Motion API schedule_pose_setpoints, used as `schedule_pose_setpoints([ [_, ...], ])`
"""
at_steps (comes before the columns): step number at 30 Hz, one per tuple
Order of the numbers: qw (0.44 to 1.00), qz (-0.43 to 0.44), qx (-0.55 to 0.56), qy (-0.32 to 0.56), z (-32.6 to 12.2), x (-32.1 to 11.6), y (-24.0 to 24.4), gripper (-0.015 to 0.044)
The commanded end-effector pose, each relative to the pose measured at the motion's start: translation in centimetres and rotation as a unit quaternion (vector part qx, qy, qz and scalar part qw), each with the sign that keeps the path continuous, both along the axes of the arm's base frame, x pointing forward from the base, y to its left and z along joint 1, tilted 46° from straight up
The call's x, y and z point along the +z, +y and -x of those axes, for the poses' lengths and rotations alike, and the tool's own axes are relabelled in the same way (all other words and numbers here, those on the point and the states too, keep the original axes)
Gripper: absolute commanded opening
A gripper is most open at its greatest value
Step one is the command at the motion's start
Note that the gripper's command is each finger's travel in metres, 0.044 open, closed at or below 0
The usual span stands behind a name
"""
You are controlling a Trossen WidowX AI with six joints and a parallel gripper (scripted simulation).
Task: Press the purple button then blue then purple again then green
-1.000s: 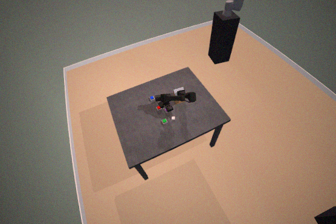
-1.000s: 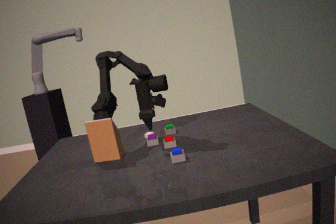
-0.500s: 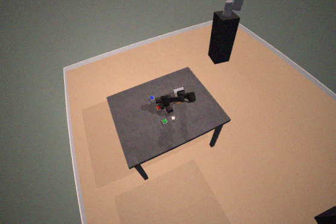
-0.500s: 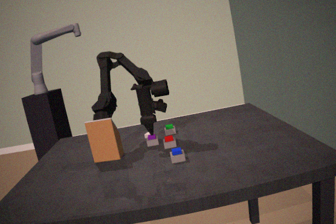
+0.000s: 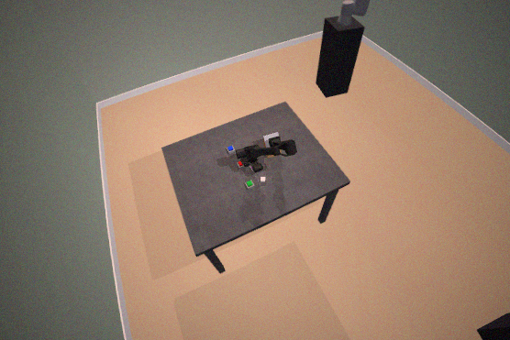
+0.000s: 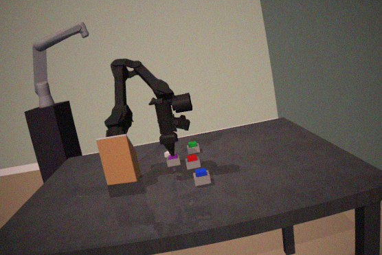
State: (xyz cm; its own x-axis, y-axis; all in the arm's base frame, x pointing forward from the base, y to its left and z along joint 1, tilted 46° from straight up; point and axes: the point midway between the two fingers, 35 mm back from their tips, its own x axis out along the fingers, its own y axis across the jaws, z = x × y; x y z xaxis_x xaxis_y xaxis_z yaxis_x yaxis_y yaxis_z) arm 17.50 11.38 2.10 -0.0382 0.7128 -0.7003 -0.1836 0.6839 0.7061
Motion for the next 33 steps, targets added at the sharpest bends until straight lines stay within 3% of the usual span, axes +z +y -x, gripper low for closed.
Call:
schedule_pose_setpoints([
  [1,1.000,-0.002,-0.001,0.004,0.2,-0.1,0.1,0.0020],
  [10,1.000,0.000,0.000,0.001,0.0,0.1,-0.1,0.0020],
  [21,1.000,0.001,-0.001,0.004,-0.1,2.7,-2.9,0.0020],
  [26,1.000,0.001,-0.001,0.004,-0.3,6.3,-6.6,0.0020],
  [33,1.000,0.000,-0.001,0.004,-0.3,6.5,-6.8,0.0020],
])
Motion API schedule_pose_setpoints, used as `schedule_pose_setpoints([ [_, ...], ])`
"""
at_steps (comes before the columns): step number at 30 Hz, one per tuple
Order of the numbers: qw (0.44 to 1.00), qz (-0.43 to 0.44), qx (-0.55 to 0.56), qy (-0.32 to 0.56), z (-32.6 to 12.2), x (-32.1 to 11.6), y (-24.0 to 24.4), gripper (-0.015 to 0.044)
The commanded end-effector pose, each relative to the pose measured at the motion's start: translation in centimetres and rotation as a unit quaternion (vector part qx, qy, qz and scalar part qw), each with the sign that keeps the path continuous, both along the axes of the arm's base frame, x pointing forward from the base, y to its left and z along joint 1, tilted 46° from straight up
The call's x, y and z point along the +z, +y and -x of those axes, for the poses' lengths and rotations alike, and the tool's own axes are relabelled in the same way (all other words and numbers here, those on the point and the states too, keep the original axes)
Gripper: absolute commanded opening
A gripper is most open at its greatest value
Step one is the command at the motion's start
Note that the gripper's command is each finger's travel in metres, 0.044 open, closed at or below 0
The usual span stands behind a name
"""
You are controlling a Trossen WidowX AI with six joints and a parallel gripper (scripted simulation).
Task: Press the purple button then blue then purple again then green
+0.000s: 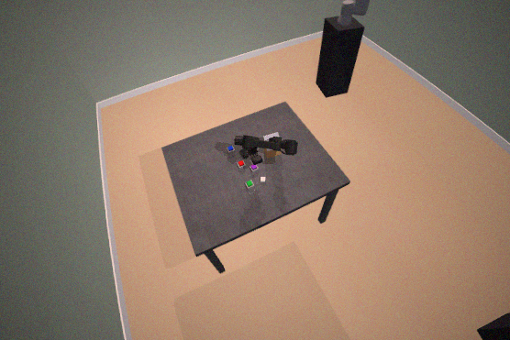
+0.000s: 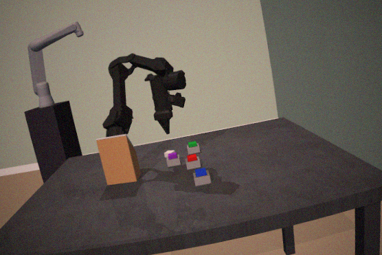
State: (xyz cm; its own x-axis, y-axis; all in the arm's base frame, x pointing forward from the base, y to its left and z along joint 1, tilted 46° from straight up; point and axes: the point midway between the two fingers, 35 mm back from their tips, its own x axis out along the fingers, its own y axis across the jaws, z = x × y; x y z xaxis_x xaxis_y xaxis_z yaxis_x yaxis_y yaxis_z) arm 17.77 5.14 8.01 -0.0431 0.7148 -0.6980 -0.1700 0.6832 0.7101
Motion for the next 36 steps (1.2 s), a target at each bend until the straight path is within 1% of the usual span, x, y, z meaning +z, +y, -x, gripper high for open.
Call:
schedule_pose_setpoints([
  [1,1.000,0.002,0.002,-0.002,-0.2,0.5,-0.6,0.0020],
  [5,1.000,0.005,0.002,-0.003,-3.2,-0.5,-2.7,0.0020],
  [10,1.000,0.008,0.001,-0.005,-7.2,-3.3,-6.3,0.0020],
  [16,1.000,0.009,0.001,-0.007,-10.8,-8.3,-10.9,0.0020],
  [22,1.000,0.008,0.002,-0.008,-12.5,-14.1,-14.8,0.0020],
  [32,1.000,0.008,0.002,-0.008,-12.5,-14.6,-14.7,0.0020],
  [36,1.000,0.006,0.002,-0.009,-12.3,-18.5,-10.7,0.0020],
])
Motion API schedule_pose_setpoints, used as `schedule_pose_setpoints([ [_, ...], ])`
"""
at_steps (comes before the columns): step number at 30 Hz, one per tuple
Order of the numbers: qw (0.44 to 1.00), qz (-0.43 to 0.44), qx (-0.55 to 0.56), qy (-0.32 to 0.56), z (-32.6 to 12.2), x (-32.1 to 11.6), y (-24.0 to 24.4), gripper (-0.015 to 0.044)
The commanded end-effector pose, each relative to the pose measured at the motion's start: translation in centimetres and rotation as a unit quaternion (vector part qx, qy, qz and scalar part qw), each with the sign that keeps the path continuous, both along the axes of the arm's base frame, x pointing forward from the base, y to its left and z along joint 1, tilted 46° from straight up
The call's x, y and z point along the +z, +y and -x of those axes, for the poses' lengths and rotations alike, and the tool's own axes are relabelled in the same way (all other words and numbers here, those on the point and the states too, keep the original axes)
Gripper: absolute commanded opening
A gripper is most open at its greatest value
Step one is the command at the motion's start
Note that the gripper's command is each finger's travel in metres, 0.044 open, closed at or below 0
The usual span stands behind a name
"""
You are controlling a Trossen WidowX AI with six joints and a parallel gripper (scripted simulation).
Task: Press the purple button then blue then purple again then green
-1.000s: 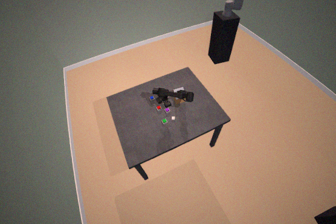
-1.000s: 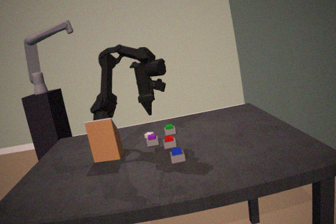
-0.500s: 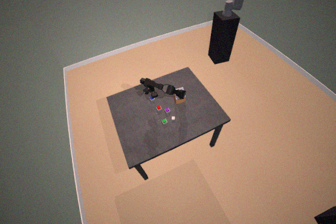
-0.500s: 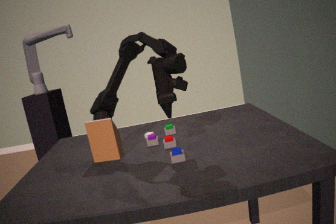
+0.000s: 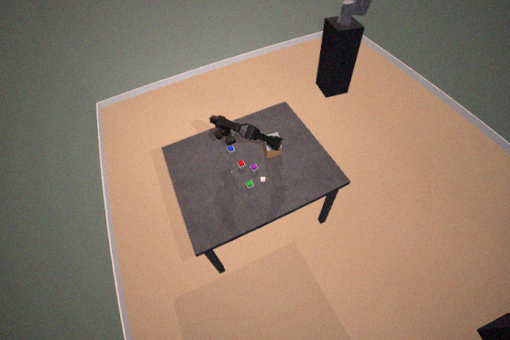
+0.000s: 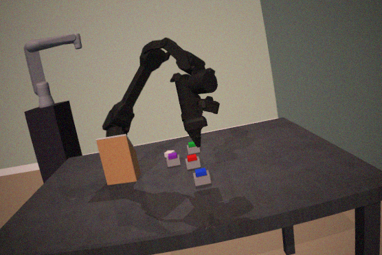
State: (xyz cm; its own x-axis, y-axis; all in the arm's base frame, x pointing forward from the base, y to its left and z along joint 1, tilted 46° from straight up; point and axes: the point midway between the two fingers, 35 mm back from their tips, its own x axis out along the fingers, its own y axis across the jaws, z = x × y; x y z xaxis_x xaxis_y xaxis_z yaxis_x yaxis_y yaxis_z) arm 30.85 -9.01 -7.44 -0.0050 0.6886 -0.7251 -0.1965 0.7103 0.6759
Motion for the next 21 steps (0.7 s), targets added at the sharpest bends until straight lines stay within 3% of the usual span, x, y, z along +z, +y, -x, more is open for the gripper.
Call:
schedule_pose_setpoints([
  [1,1.000,-0.012,0.006,0.014,0.8,-3.2,3.7,0.0020],
  [21,1.000,-0.013,0.006,0.014,0.8,-4.8,5.3,0.0020],
])
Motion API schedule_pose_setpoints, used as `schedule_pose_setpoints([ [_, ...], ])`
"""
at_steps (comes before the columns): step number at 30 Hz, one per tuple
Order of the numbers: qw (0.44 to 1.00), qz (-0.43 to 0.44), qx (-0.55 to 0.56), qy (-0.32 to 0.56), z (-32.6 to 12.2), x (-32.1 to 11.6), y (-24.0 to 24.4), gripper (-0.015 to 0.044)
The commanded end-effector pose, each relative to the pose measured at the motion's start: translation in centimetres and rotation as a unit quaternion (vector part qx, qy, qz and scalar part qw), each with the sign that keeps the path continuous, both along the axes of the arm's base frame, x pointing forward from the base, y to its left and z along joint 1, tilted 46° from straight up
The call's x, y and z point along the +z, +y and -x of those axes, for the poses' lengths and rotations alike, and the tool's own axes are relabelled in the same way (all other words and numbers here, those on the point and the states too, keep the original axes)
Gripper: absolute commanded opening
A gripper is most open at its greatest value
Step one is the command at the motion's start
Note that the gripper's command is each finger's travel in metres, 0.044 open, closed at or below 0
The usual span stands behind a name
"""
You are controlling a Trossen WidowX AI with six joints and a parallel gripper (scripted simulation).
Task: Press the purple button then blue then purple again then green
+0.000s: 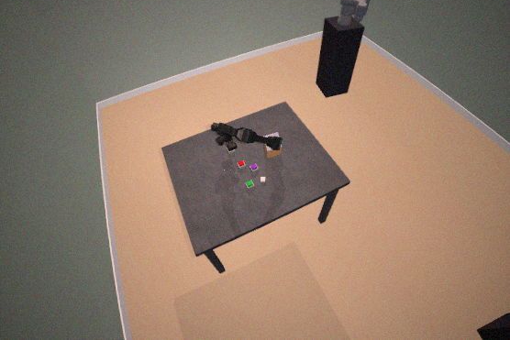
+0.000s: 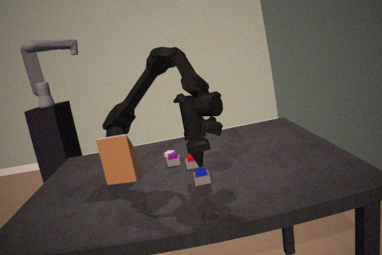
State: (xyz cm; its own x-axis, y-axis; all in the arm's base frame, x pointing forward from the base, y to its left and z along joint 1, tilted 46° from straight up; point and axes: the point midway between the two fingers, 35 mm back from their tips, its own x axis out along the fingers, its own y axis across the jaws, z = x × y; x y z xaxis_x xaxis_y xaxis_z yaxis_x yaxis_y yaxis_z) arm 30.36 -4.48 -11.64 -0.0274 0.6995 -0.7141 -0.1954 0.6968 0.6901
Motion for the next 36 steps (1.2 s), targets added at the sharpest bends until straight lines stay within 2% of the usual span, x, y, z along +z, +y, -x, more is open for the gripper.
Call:
schedule_pose_setpoints([
  [1,1.000,-0.005,-0.001,0.006,0.4,-0.7,0.9,0.0020],
  [30,1.000,-0.005,-0.001,0.006,0.4,-1.5,1.6,0.0020],
  [36,1.000,-0.004,-0.001,0.006,0.3,1.0,-0.9,0.0020],
])
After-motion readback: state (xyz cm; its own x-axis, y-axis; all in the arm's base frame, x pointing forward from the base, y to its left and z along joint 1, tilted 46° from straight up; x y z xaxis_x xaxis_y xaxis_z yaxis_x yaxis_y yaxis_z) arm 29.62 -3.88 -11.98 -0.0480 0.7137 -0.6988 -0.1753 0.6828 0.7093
